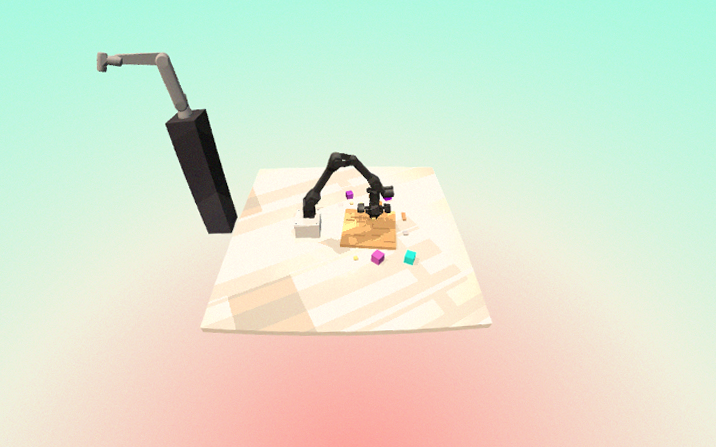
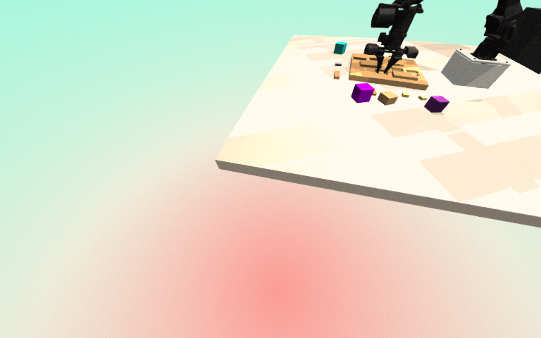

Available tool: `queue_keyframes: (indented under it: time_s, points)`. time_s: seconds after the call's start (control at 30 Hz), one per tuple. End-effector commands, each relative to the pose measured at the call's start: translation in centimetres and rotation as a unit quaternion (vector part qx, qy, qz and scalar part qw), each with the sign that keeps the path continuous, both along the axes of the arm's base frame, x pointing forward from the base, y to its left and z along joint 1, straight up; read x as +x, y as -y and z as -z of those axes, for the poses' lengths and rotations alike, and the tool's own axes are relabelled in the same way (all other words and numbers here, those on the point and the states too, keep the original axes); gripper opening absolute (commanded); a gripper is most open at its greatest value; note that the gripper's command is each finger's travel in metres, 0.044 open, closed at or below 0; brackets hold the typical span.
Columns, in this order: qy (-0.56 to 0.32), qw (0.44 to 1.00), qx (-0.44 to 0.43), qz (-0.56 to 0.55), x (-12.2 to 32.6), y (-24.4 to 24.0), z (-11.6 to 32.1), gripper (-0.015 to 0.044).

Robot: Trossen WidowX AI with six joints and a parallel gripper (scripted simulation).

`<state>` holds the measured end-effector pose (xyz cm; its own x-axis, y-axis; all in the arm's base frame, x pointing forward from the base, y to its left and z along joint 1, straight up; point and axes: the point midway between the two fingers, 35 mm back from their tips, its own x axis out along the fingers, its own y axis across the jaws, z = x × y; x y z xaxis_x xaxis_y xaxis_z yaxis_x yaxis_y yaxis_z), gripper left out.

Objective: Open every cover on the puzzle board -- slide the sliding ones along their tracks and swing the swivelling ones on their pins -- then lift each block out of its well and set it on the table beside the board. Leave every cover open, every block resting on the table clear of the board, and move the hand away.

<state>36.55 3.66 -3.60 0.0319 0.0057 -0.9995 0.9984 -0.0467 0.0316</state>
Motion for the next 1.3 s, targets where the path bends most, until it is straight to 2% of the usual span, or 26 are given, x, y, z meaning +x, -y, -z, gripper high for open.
queue_keyframes:
  time_s: [0.0, 0.13, 1.27]
  points:
    - [0.000, 1.000, 0.000, 0.000, 0.0, 0.0, 0.0, 0.0104]
    - [0.000, 1.000, 0.000, 0.000, 0.0, 0.0, 0.0, 0.0080]
    - [-0.001, 1.000, 0.001, 0.003, -0.1, 0.0, -4.0, 0.0080]
